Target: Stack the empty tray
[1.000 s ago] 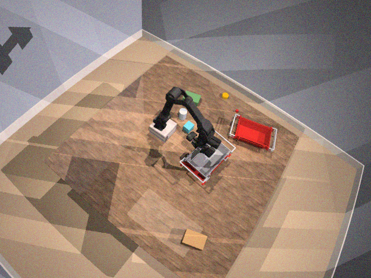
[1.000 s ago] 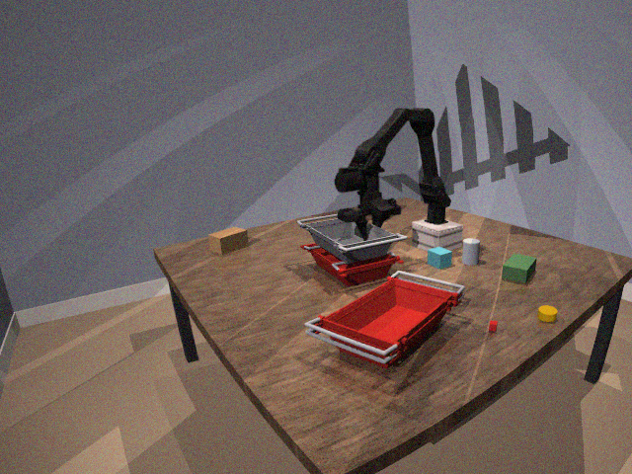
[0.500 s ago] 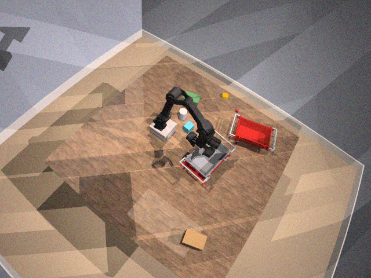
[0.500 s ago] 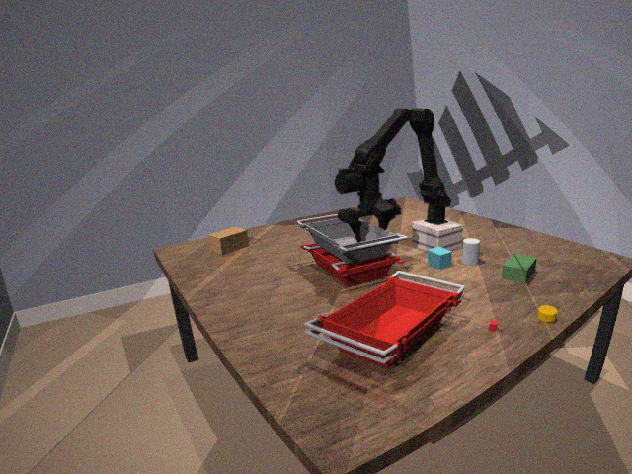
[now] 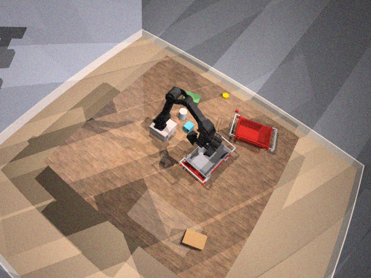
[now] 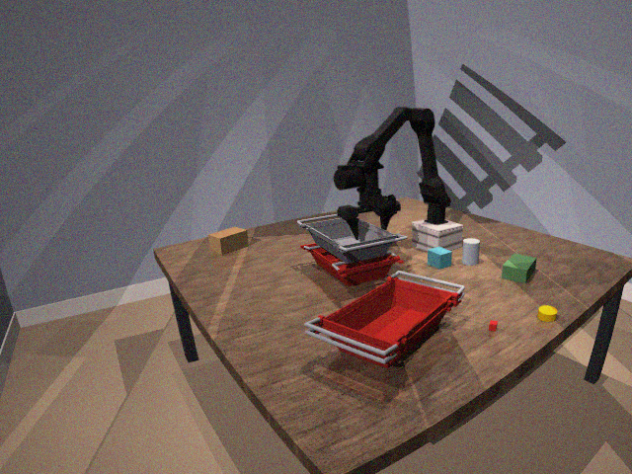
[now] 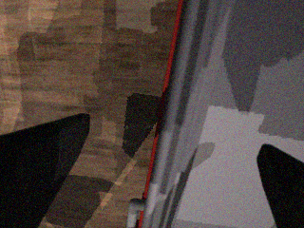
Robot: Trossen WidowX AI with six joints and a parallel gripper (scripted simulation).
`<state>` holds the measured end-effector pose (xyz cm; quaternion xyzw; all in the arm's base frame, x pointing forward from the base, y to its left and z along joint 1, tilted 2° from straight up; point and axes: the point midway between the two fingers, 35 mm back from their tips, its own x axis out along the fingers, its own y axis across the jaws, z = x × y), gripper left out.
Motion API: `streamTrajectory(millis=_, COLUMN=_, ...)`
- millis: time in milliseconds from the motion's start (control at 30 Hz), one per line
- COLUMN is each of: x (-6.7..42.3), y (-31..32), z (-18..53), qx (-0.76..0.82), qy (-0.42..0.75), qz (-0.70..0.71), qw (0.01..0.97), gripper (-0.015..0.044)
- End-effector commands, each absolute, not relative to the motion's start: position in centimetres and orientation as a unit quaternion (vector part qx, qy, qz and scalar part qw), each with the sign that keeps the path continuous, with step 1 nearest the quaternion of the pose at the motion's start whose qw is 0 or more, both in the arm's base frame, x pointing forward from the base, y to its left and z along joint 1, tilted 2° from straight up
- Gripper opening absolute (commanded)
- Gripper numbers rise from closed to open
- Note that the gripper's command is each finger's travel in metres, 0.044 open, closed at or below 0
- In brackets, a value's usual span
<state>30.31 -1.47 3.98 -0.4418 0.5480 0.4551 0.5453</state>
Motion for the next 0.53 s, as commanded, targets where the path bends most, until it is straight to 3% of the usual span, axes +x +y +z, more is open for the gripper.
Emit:
streamTrajectory(millis=0, x=30.7, y=-1.5, z=6.0, qx=-0.444, qy=0.545, qz=0.453, qw=0.548, gripper=0.044)
streamTrajectory(millis=500, x=30.4, y=-1.6, z=13.0, qx=-0.443, qy=0.546, qz=0.451, qw=0.549, gripper=0.044)
